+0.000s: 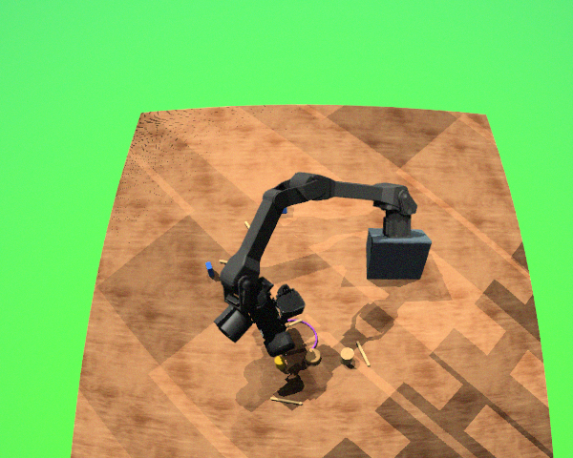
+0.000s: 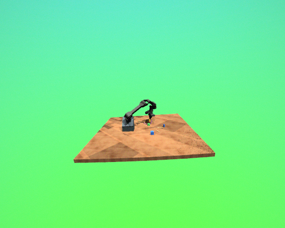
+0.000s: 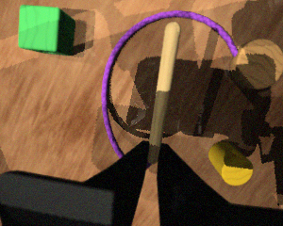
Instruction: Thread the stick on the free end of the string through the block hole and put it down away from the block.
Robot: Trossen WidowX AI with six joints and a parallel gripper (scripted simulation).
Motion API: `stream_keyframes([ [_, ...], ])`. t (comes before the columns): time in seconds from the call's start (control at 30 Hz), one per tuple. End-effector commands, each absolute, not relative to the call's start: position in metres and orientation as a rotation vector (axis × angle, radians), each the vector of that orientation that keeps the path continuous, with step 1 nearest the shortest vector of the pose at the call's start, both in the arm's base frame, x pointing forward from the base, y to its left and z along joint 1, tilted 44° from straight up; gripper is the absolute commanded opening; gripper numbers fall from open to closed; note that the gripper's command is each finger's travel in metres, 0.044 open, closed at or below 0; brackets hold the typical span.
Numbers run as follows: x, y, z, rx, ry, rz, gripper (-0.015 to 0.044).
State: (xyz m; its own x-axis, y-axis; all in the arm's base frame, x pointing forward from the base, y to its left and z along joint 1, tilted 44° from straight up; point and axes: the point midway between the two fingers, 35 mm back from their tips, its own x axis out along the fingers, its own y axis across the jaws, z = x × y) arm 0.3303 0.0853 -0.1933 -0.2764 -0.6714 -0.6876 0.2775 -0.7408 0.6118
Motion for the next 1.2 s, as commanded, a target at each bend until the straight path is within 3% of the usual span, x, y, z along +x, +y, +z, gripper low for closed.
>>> stream_keyframes([
  [0.0,0.336,0.084,-0.194,1.381,-0.495,-2.043,0.0],
  [1.17,0.38,0.077,-0.193,1.457,-0.46,-1.974,0.0],
])
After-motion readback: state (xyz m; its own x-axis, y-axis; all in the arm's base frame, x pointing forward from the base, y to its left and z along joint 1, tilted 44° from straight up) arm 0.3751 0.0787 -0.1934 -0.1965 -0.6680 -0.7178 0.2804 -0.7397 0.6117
